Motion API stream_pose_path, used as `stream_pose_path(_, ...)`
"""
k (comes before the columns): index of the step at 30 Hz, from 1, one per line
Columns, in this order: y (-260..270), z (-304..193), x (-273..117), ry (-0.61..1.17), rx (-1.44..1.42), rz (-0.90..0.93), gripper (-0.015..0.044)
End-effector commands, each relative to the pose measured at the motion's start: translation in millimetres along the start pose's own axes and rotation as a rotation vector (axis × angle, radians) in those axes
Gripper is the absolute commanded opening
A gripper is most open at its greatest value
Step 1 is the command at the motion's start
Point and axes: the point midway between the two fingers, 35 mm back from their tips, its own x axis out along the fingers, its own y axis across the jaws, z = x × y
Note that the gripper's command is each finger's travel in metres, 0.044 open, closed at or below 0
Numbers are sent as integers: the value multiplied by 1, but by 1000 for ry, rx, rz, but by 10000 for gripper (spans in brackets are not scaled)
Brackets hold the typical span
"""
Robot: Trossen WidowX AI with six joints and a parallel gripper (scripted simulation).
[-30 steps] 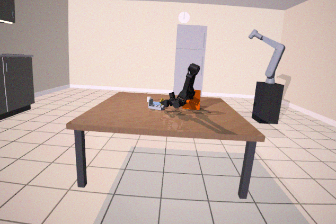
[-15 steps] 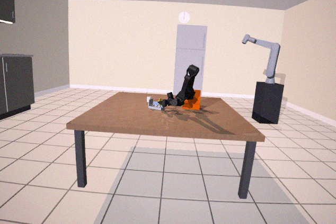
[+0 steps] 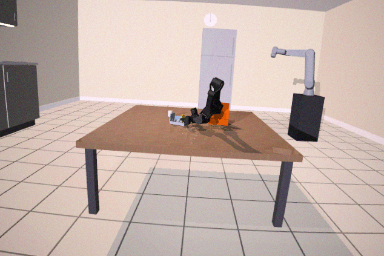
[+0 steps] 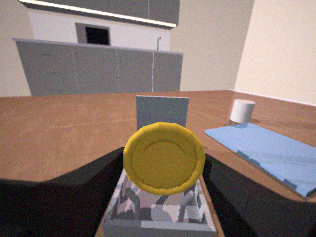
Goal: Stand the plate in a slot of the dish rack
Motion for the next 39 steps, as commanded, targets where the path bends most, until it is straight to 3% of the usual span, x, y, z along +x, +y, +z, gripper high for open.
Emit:
stream_pose_path(1,1,-1,0,-4,7,1,0)
stream_pose_path(11,0,1,0,0,0,0,0)
stream_pose_path(26,1,1,0,-2,4,0,394)
stream_pose_path(39,8,24,3,4,-1,-13,400)
